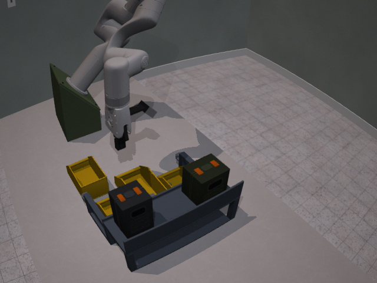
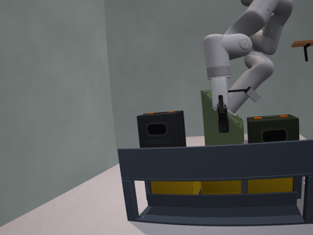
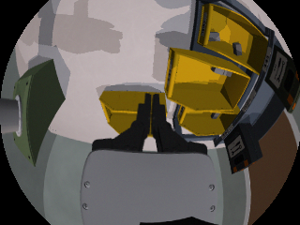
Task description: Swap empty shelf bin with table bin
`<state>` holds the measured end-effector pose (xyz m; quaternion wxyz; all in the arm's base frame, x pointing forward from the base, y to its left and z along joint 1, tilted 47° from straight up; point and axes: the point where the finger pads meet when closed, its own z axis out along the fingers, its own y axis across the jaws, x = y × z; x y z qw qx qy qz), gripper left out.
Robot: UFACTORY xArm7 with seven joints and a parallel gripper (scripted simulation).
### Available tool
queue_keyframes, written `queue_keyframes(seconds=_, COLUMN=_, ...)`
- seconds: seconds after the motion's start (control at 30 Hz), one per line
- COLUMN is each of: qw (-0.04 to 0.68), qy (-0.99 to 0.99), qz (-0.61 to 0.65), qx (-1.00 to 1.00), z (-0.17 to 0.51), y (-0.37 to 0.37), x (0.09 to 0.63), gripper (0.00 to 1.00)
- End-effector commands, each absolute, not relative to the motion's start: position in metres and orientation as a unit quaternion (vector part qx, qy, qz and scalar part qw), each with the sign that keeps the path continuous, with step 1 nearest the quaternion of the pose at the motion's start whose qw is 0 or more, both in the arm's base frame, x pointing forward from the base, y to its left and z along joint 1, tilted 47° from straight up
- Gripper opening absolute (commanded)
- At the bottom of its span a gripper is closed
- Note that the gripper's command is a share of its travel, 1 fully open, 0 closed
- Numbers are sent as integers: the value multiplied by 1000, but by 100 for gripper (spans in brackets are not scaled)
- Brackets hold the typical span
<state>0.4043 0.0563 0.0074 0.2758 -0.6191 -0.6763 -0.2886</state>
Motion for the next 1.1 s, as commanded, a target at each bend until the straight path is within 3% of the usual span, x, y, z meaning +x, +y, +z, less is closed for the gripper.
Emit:
queue_keyframes(seconds=0.0, qw=274, qy=-676, qz=-289, qx=-620, z=5, y=57, x=405, gripper=0)
queue_keyframes(seconds=1.07, qw=274, qy=-676, qz=-289, qx=-620, z=-50, y=117, x=405, gripper=0)
